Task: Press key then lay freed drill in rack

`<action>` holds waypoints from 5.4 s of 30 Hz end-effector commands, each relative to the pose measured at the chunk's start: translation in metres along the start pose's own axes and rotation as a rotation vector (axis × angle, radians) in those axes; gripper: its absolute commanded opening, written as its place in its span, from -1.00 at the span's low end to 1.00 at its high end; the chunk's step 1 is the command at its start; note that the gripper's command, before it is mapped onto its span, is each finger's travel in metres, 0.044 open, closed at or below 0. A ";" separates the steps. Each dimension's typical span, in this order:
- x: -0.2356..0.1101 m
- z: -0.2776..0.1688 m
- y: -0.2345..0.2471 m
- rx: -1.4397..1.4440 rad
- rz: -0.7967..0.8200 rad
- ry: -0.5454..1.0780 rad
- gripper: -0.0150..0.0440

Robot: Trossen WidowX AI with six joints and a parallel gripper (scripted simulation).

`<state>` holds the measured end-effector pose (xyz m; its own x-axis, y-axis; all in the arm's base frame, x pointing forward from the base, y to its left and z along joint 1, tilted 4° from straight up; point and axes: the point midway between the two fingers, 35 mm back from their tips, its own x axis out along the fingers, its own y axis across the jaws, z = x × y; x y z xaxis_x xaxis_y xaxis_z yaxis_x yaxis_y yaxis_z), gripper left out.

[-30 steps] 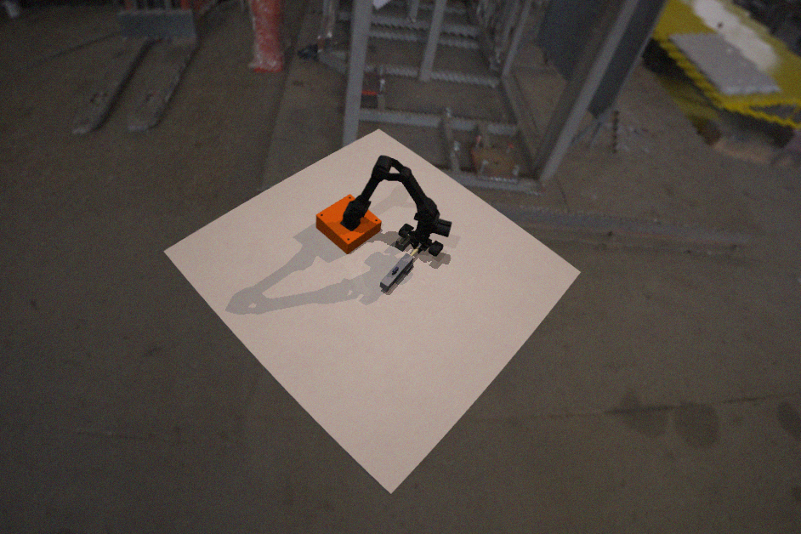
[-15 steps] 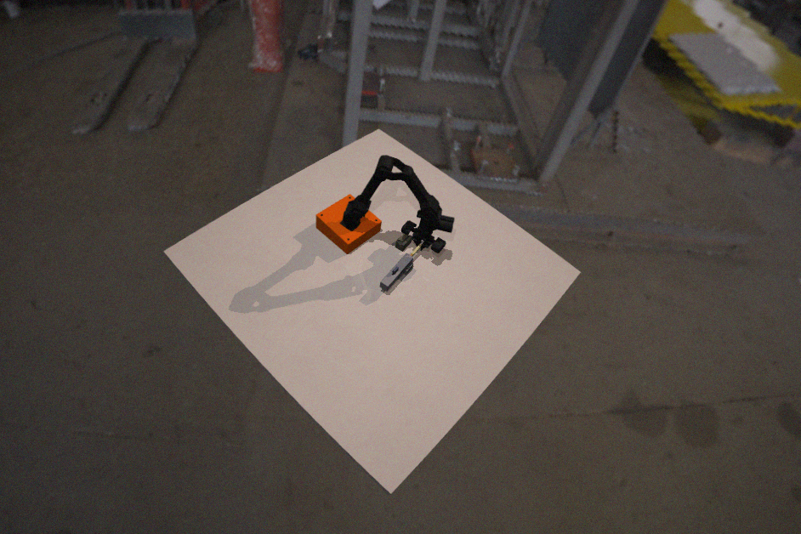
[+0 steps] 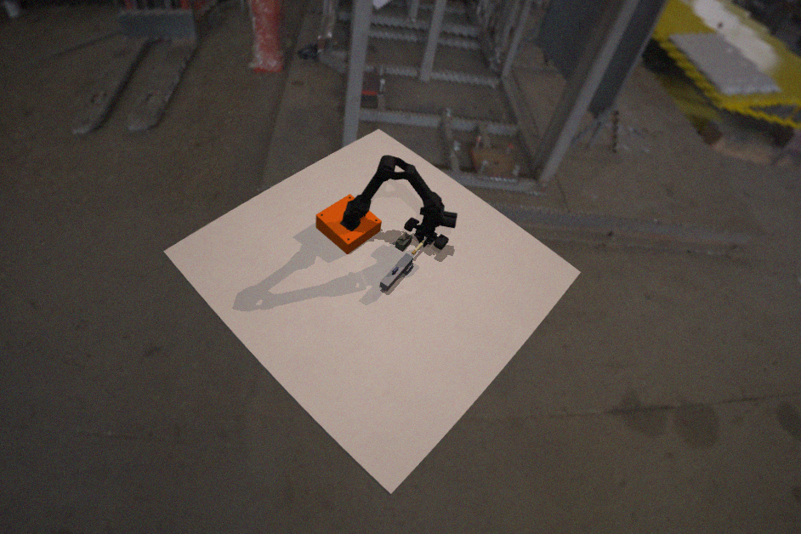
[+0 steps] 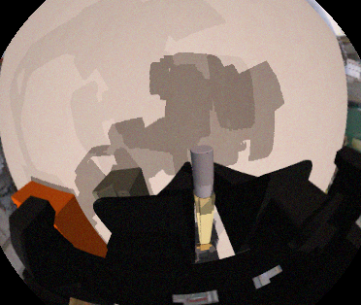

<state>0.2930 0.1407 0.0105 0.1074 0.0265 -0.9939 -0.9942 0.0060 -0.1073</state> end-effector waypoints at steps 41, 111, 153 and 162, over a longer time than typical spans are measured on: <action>-0.015 0.004 0.005 0.005 0.009 0.012 -0.49; -0.037 0.004 0.004 0.005 0.008 0.012 -0.49; -0.036 0.010 0.038 0.005 0.011 0.011 -0.49; -0.035 0.012 0.055 0.005 0.012 0.011 -0.49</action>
<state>0.2395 0.1521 0.0387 0.0840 0.0163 -0.9963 -0.9965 0.0064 -0.0839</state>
